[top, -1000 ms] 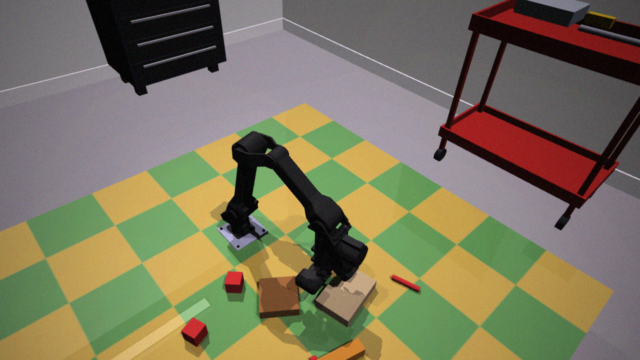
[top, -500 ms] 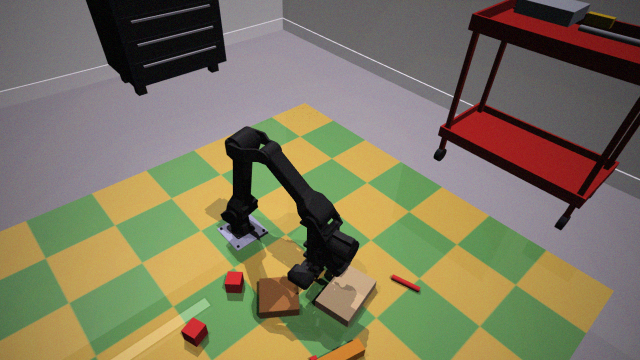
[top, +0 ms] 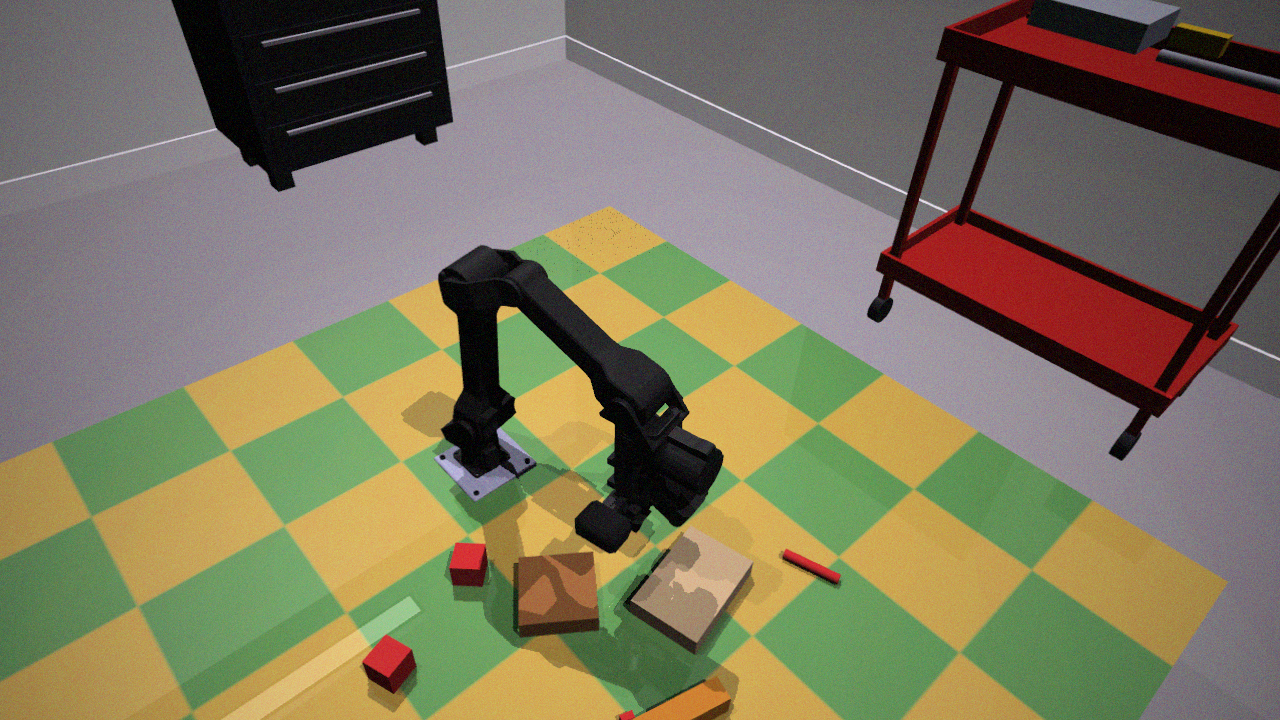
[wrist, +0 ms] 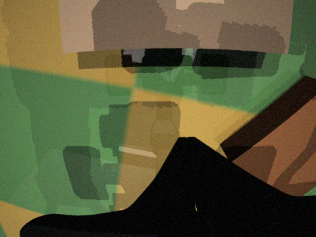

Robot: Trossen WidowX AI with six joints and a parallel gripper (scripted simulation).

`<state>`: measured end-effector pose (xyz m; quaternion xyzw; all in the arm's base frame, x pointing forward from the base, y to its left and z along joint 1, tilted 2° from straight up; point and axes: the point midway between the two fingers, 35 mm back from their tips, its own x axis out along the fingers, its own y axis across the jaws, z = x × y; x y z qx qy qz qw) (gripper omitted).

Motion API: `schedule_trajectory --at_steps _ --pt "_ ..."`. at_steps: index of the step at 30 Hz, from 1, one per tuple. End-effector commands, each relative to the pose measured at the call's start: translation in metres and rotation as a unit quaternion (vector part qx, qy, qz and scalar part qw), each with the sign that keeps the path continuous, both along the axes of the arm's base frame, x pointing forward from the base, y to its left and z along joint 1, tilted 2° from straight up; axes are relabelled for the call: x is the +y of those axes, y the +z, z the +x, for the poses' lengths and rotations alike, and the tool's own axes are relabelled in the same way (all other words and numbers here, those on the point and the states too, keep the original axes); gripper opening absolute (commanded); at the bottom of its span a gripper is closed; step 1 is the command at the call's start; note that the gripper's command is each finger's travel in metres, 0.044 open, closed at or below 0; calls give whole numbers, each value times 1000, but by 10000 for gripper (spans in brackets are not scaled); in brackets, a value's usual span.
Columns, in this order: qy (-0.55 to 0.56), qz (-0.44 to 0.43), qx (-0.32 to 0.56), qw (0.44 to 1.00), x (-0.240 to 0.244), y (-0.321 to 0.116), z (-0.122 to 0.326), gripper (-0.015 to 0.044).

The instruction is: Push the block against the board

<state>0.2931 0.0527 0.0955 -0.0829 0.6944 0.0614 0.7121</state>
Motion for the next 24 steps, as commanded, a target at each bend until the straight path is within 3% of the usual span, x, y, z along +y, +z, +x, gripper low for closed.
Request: schedule_trajectory --at_steps 1,15,24 --pt "-6 -3 4 1000 7 3 18 0" --pt "-8 -2 1 1000 61 11 124 0" --pt "-2 3 -3 1000 86 4 158 0"
